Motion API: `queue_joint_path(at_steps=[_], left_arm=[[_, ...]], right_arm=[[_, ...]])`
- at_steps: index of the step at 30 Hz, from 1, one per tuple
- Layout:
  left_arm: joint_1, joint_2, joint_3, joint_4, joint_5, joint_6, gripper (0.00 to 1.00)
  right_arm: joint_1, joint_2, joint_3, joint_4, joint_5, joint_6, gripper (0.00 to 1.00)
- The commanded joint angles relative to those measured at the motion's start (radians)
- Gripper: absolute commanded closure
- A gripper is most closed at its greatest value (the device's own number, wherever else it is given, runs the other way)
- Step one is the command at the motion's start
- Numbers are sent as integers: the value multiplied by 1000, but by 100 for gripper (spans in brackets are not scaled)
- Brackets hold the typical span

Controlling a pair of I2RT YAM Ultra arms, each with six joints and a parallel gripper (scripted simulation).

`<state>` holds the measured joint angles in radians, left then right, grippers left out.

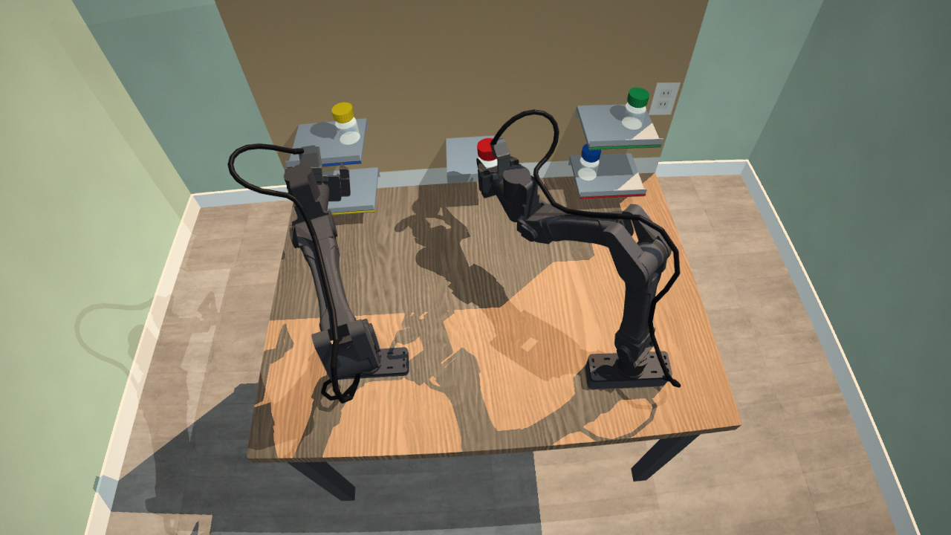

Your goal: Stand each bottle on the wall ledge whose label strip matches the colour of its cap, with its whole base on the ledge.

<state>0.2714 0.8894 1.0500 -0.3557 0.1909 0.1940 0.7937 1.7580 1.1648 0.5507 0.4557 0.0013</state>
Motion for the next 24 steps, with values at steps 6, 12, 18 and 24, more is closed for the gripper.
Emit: queue_joint_path(at_steps=[6,12,18,24], left_arm=[[-104,77,250,-167,-84,-19,0],[-128,100,306,-191,-98,-21,0],[-137,109,331,-199,-102,-19,0],[-138,109,334,-188,-98,-19,0]], right_arm=[[-226,-208,-319,199,-302,-27,48],[-391,-270,-474,280,-487,-41,48],[-687,-227,-592,399,-757,-58,48],[-972,-120,-602,499,-983,-82,48]])
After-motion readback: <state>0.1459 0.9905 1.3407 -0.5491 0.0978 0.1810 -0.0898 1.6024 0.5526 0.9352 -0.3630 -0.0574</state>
